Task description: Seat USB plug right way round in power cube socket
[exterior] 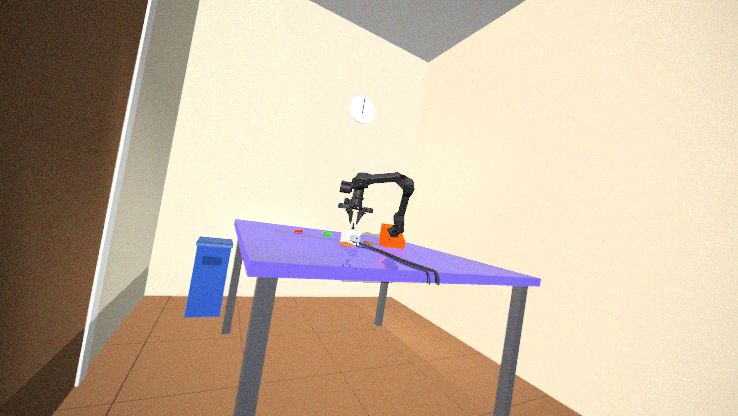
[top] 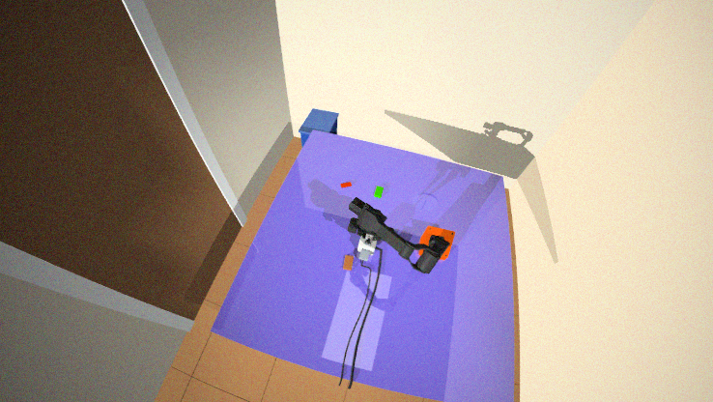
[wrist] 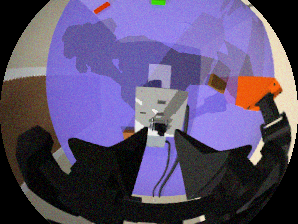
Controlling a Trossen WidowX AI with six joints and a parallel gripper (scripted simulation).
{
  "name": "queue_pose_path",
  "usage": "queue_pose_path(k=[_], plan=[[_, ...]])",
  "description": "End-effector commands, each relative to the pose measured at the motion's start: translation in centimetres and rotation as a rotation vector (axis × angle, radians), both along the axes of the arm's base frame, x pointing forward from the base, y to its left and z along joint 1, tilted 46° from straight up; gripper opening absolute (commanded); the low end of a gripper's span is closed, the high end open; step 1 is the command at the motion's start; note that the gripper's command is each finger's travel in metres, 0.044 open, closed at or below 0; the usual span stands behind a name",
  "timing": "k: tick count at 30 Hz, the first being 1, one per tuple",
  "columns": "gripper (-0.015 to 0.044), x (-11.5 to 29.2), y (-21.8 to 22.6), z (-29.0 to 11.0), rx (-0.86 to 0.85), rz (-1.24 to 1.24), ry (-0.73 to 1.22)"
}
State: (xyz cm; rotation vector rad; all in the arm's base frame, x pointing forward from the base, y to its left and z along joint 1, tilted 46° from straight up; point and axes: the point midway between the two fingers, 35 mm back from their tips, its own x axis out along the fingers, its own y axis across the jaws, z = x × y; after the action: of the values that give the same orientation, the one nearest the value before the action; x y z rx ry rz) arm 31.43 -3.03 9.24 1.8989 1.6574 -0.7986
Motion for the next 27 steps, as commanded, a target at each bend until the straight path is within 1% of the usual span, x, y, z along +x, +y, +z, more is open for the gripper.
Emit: queue_pose_path(k=[1, 3, 27], plan=[[0.0046, 0.03, -0.02, 0.03, 0.000, 0.000, -0.001], [0.0000, 0.03, -0.02, 0.03, 0.000, 0.000, -0.001], [0.0000, -0.02, -0.26, 0.25, 0.000, 0.000, 0.000]])
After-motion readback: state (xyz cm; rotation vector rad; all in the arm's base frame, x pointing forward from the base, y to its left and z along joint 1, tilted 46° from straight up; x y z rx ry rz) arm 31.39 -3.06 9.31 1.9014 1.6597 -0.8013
